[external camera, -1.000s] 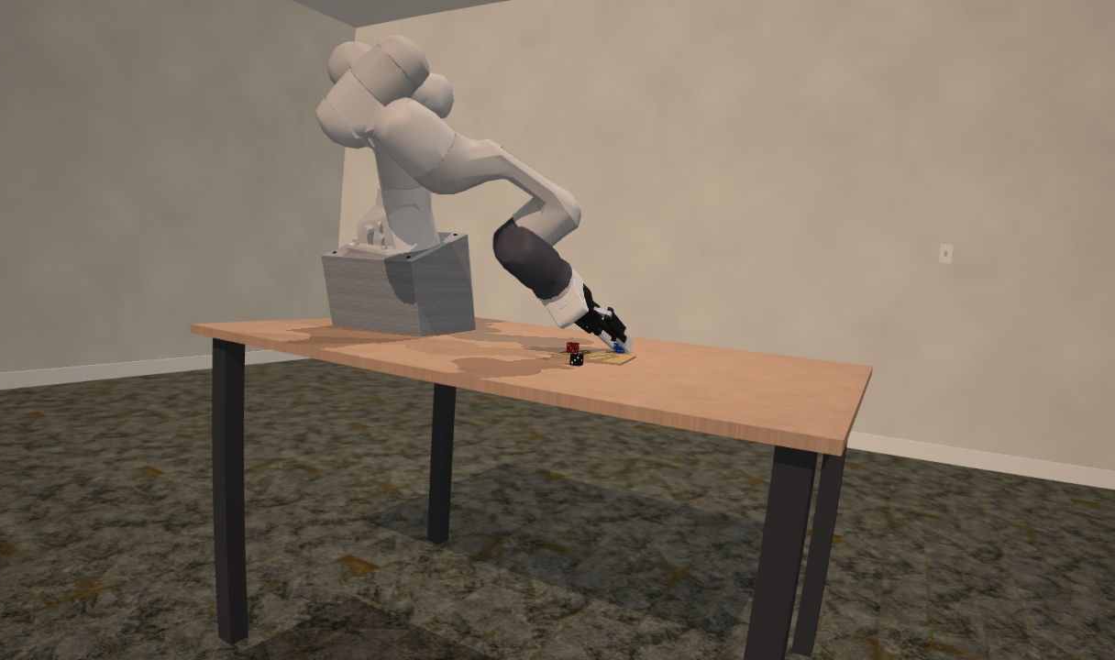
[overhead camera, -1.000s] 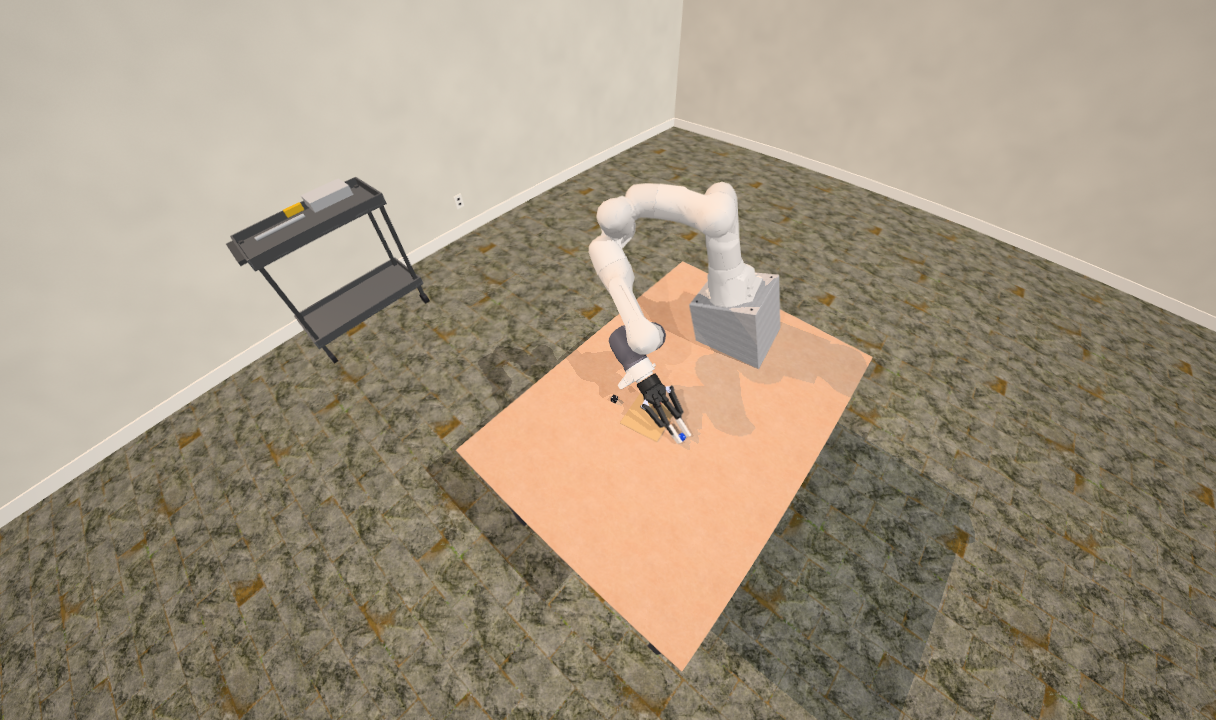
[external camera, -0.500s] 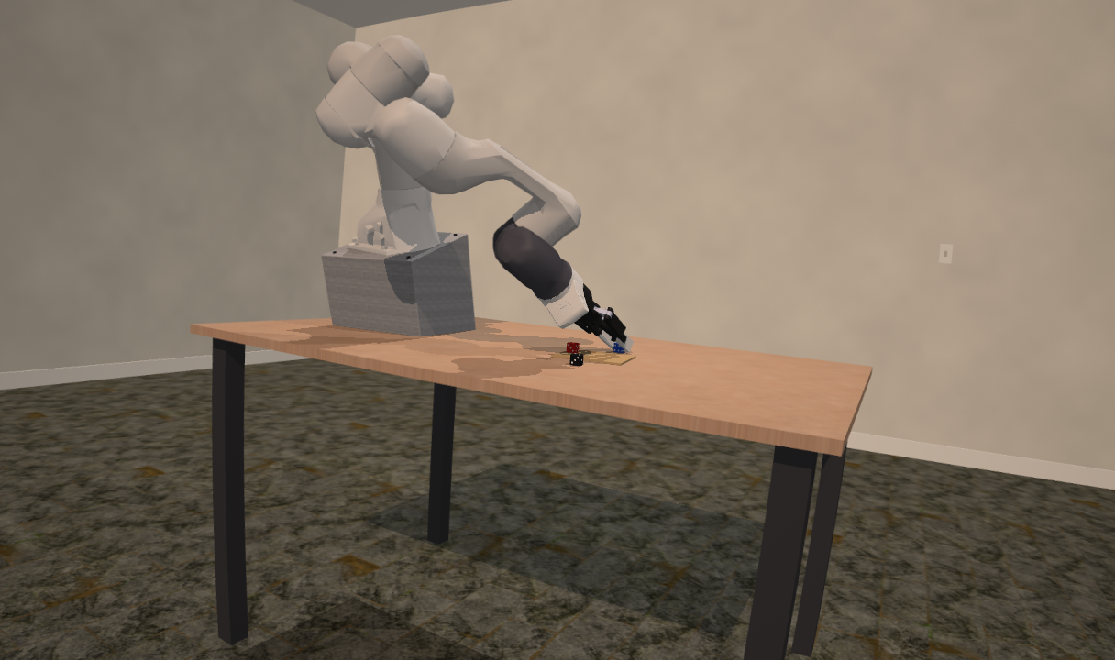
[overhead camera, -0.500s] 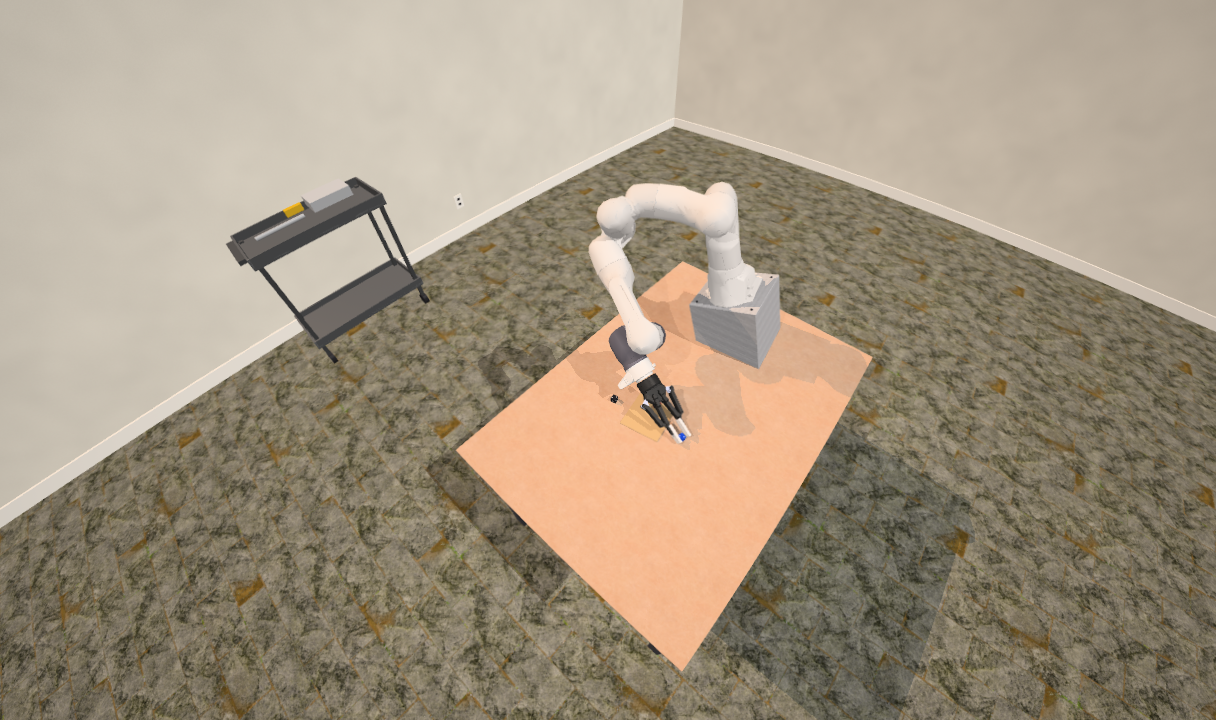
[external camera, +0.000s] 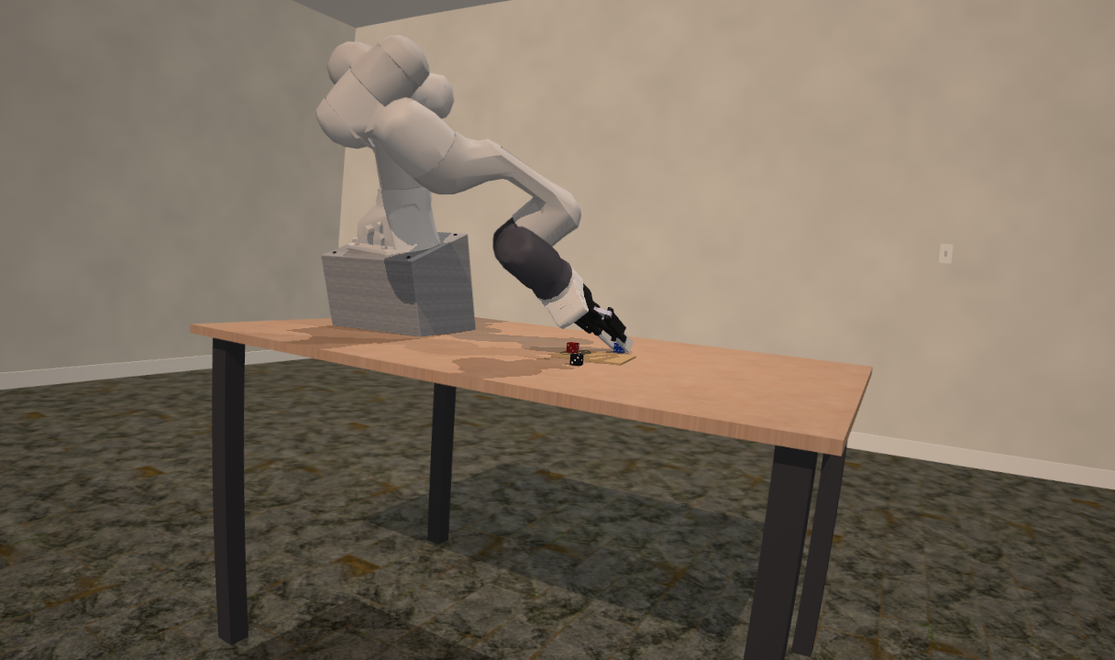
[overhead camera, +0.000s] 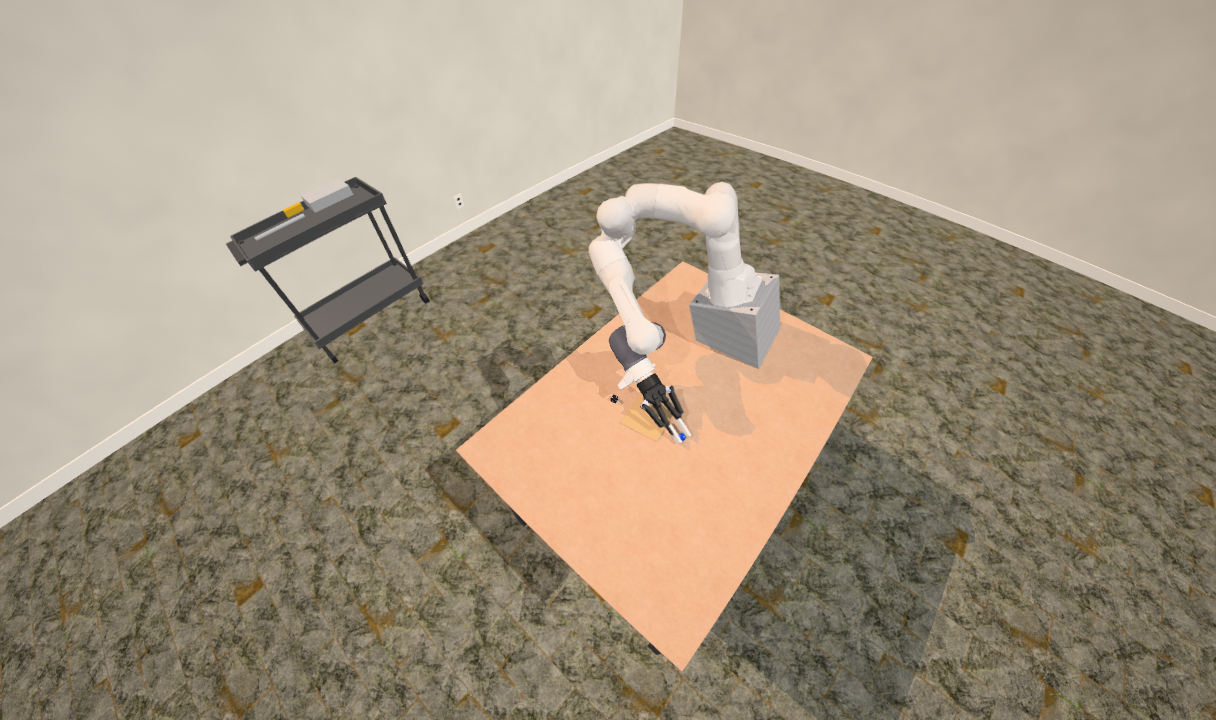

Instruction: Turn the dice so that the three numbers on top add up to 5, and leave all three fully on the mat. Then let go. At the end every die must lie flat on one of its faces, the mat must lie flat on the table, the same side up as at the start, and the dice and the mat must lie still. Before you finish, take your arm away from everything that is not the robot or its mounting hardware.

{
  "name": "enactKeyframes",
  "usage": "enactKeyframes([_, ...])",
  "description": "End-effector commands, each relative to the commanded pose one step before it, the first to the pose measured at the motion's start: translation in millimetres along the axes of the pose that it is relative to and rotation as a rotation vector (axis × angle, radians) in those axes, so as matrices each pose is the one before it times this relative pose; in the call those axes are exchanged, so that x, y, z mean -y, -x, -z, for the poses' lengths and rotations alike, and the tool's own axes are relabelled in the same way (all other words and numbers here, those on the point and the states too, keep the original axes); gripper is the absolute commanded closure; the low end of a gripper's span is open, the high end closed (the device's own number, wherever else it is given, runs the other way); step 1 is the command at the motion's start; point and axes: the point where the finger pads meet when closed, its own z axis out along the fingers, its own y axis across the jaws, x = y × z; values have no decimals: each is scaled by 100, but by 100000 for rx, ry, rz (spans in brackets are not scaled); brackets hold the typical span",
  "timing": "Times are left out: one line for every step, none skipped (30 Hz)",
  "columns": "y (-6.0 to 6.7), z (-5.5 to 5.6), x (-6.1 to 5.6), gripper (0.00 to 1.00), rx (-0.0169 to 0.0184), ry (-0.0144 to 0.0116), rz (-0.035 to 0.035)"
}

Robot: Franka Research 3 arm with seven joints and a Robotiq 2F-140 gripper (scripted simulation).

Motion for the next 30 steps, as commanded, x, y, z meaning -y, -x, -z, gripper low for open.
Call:
enactKeyframes([-2, -96, -154, 79, 131, 403, 392])
enactKeyframes([0, 0, 0, 79, 0, 0, 0])
enactKeyframes([0, 0, 0, 79, 0, 0, 0])
enactKeyframes([0, 0, 0, 79, 0, 0, 0])
enactKeyframes([0, 0, 0, 79, 0, 0, 0])
enactKeyframes([0, 0, 0, 79, 0, 0, 0])
enactKeyframes([0, 3, 0, 79, 0, 0, 0])
enactKeyframes([0, 22, 0, 79, 0, 0, 0])
enactKeyframes([0, 54, 0, 79, 0, 0, 0])
enactKeyframes([0, 95, 0, 79, 0, 0, 0])
enactKeyframes([0, 142, 0, 79, 0, 0, 0])
enactKeyframes([0, 190, -1, 79, 1, 0, -1])
enactKeyframes([0, 239, 1, 79, -1, 0, 1])
enactKeyframes([0, 283, -1, 79, 1, 0, -1])
enactKeyframes([0, 323, 1, 79, -1, 0, 1])
enactKeyframes([0, 354, 0, 79, 0, 0, 0])
enactKeyframes([0, 376, 0, 79, 0, 0, -1])
enactKeyframes([0, 388, 0, 79, 0, 0, 0])
enactKeyframes([0, 390, 0, 79, 0, 0, 1])
enactKeyframes([0, 0, 0, 79, 0, 0, 0])
enactKeyframes([0, 0, 0, 79, 0, 0, 0])
enactKeyframes([0, 380, 0, 79, 0, 0, 0])
enactKeyframes([0, 360, 0, 79, 0, 0, 0])
enactKeyframes([0, 331, 0, 79, 0, 0, 0])
enactKeyframes([0, 293, 0, 79, 0, 0, 1])
enactKeyframes([0, 248, -1, 79, 1, 0, -1])
enactKeyframes([0, 200, 1, 79, -1, 0, 1])
enactKeyframes([0, 149, 0, 79, 0, 0, 0])
enactKeyframes([0, 99, 0, 79, 0, 0, 0])
enactKeyframes([0, 56, 0, 79, 0, 0, 0])
